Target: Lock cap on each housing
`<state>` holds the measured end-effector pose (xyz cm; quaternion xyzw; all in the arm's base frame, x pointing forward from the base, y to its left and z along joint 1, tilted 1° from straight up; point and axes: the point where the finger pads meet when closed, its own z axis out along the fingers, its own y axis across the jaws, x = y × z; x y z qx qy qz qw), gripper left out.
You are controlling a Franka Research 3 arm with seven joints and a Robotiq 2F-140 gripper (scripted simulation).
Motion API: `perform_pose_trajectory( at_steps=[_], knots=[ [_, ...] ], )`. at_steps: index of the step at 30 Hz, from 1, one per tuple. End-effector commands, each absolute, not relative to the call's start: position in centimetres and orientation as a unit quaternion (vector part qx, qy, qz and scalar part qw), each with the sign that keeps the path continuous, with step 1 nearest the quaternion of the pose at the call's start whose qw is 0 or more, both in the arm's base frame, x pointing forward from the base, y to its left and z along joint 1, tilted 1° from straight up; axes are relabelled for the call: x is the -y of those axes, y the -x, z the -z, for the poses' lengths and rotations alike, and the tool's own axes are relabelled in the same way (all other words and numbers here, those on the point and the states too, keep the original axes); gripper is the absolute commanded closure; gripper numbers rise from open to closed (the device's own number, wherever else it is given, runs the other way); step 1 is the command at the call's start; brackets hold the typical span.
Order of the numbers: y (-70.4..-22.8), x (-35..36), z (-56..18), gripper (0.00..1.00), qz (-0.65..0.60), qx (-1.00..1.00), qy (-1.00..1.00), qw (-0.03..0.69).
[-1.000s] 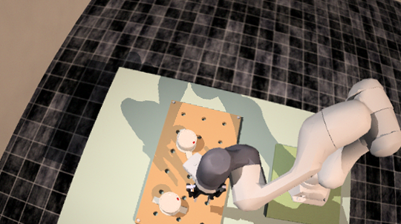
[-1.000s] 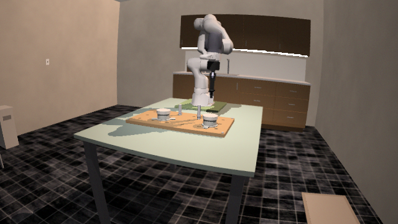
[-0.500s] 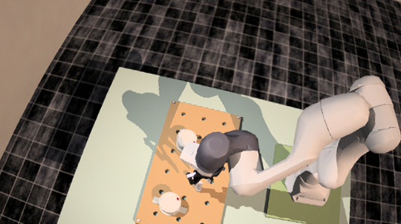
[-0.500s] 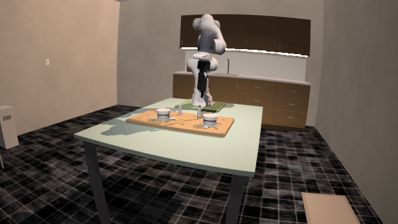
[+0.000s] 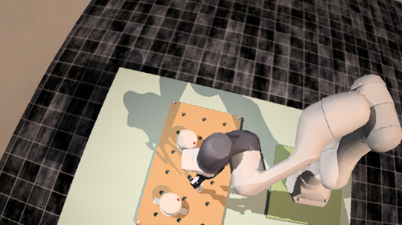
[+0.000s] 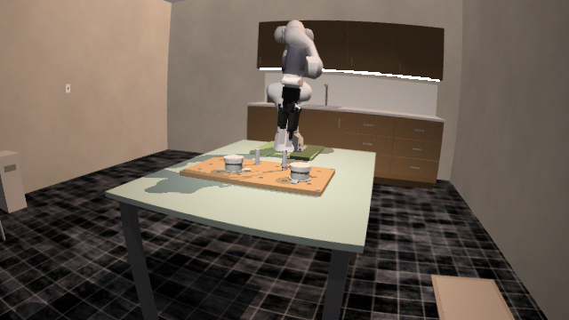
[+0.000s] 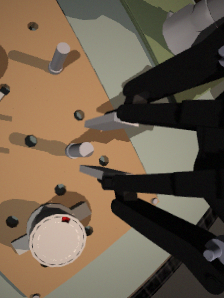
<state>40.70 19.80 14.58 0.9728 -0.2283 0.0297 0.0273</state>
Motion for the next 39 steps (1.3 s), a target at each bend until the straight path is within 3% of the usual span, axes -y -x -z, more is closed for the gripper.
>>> perform_pose_trajectory(
  at_steps=[1,16,39],
  knots=[
    [-40.84,-19.82,-14.67,0.64,-0.019,0.092,-0.996,0.014],
    [-40.84,-19.82,-14.67,0.64,-0.005,-0.084,-0.996,-0.004],
    [-40.85,-19.82,-14.22,0.64,-0.005,-0.086,-0.996,-0.004]
  ],
)
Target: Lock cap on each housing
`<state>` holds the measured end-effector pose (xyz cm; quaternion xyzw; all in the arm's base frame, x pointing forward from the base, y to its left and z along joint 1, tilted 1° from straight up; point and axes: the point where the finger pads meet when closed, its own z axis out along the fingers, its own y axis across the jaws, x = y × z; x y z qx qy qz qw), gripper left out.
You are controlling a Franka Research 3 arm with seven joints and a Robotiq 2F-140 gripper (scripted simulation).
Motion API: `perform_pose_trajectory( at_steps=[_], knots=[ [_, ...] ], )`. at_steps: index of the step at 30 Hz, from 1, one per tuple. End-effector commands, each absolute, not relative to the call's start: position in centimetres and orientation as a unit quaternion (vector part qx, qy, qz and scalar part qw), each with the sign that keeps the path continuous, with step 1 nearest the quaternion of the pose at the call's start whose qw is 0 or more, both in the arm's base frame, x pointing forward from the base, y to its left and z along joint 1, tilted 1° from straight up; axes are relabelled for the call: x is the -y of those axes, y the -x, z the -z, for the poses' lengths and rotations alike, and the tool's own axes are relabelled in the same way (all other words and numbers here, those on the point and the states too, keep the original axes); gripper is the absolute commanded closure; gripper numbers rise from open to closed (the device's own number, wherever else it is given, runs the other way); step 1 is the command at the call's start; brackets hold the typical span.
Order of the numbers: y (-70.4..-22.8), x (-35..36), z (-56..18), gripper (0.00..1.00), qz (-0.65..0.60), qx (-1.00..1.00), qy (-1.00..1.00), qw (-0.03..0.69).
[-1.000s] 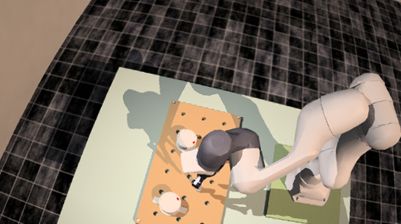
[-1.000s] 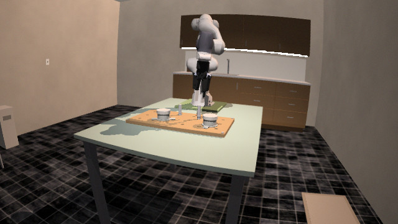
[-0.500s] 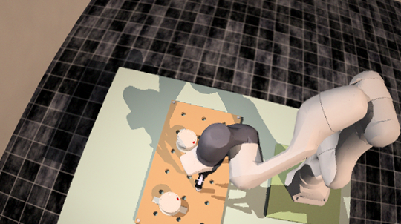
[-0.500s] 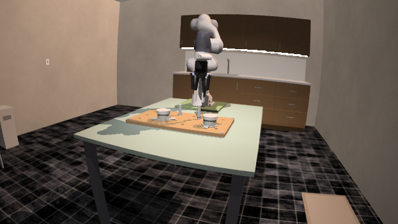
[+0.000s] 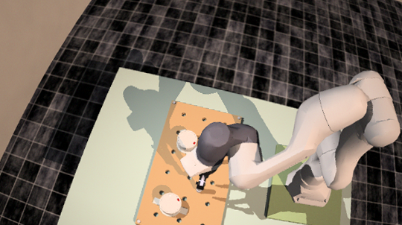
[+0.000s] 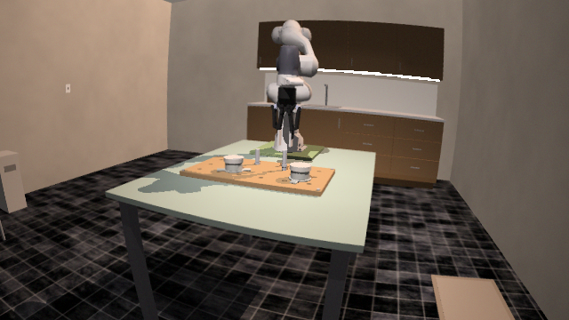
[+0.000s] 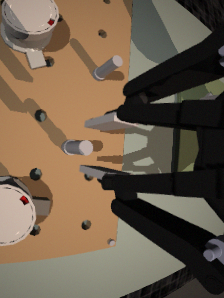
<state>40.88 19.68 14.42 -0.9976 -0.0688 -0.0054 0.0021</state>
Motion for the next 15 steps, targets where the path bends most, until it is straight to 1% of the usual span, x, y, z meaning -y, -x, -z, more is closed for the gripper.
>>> perform_pose_trajectory(
  at_steps=[1,15],
  knots=[
    [-40.9,-19.8,-14.2,0.64,0.005,0.086,0.996,0.004],
    [-40.9,-19.8,-12.9,0.64,0.005,0.086,0.996,0.004]
  ],
)
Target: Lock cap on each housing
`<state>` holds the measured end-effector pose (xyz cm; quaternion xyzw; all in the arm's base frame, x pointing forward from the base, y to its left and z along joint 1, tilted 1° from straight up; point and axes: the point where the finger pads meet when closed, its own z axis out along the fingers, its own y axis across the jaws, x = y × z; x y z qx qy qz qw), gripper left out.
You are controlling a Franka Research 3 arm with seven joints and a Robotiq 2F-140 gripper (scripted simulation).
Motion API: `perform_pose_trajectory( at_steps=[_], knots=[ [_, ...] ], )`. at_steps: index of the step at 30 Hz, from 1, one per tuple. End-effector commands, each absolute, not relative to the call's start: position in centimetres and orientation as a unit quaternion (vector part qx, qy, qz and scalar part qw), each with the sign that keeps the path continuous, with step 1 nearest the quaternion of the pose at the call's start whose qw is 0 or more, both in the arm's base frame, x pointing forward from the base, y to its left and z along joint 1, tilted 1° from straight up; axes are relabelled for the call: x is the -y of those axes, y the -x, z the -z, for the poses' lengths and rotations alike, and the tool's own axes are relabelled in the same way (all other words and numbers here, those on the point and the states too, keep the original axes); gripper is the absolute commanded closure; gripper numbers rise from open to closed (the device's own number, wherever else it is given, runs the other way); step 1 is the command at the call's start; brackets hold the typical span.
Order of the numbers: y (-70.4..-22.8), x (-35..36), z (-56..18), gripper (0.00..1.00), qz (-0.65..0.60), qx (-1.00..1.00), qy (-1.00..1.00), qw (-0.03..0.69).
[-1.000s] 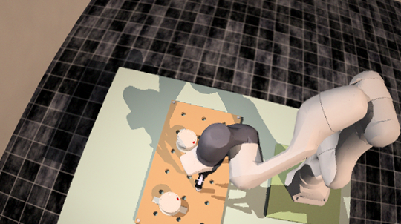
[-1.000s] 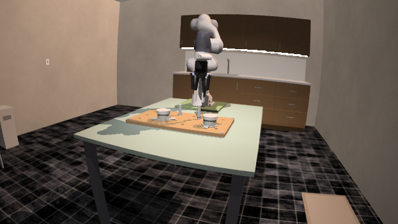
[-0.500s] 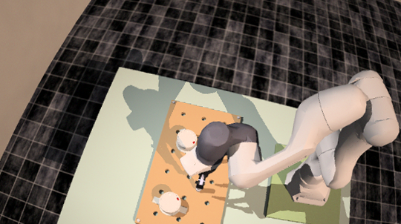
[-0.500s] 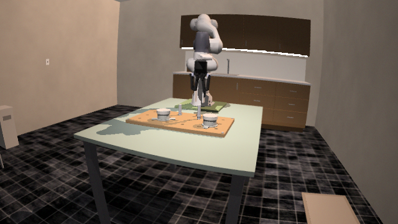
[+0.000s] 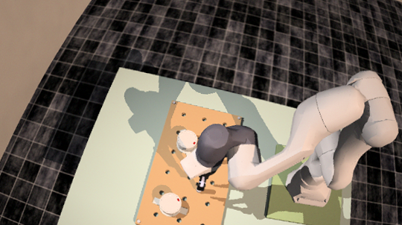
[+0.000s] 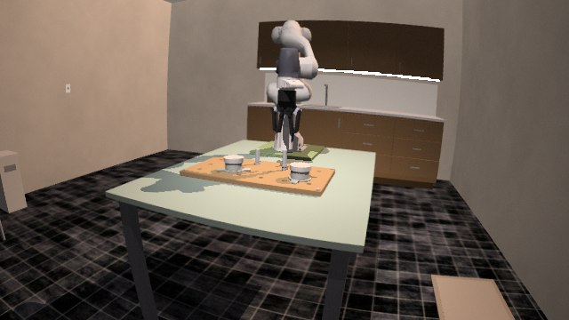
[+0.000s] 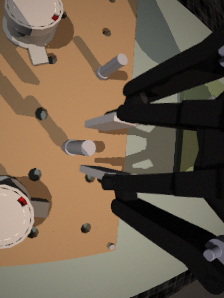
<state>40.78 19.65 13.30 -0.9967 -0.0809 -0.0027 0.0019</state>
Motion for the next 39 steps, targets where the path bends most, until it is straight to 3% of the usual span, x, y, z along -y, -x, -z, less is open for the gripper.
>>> perform_pose_trajectory(
  at_steps=[1,39],
  knots=[
    [-40.9,-19.8,-12.8,0.64,0.005,0.086,0.996,0.004],
    [-40.9,-19.8,-8.3,0.64,0.005,0.086,0.996,0.004]
  ],
)
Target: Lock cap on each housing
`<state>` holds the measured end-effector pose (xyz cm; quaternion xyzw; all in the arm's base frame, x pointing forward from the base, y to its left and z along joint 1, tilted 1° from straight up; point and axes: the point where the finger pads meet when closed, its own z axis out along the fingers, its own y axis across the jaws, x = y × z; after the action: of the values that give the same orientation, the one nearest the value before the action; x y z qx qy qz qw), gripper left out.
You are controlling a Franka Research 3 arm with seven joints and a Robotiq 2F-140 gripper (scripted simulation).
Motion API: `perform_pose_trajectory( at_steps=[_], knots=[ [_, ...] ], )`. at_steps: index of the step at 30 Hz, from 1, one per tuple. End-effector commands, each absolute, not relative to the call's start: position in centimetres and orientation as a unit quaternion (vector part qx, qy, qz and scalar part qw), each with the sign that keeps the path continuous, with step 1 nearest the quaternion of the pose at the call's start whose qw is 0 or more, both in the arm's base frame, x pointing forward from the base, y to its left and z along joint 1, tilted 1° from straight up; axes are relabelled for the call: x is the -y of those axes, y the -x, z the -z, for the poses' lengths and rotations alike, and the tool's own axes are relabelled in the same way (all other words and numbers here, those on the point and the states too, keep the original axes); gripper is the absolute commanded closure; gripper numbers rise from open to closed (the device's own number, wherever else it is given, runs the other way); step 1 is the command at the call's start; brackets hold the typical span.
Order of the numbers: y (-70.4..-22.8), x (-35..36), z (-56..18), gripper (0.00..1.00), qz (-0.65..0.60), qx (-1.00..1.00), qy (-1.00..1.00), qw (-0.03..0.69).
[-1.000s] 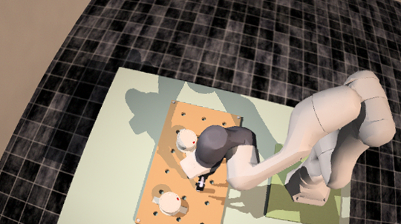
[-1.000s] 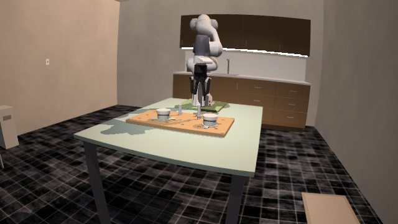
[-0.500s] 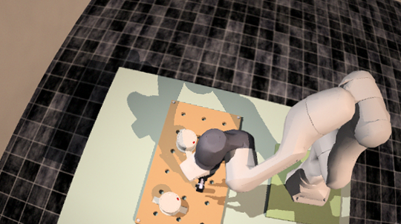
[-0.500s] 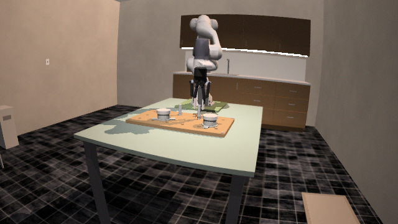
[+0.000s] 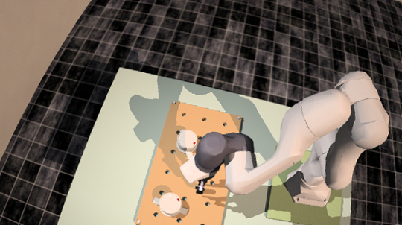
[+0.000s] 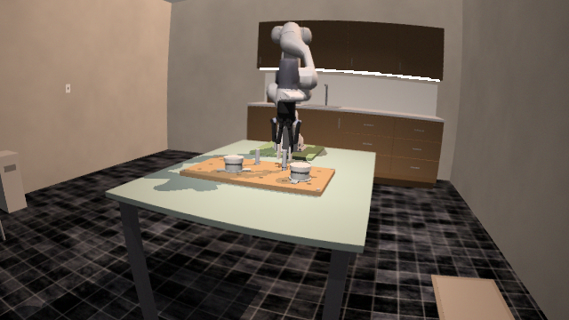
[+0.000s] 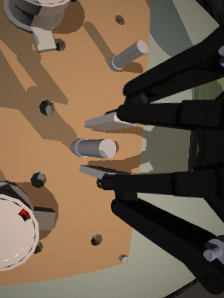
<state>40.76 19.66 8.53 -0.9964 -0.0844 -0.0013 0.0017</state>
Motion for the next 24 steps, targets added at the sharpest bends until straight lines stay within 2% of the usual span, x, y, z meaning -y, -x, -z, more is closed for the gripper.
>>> perform_pose_trajectory(
  at_steps=[1,24],
  knots=[
    [-40.94,-19.82,-8.26,0.64,0.005,0.086,0.996,0.004],
    [-40.95,-19.82,-7.43,0.64,0.005,0.086,0.996,0.004]
  ],
)
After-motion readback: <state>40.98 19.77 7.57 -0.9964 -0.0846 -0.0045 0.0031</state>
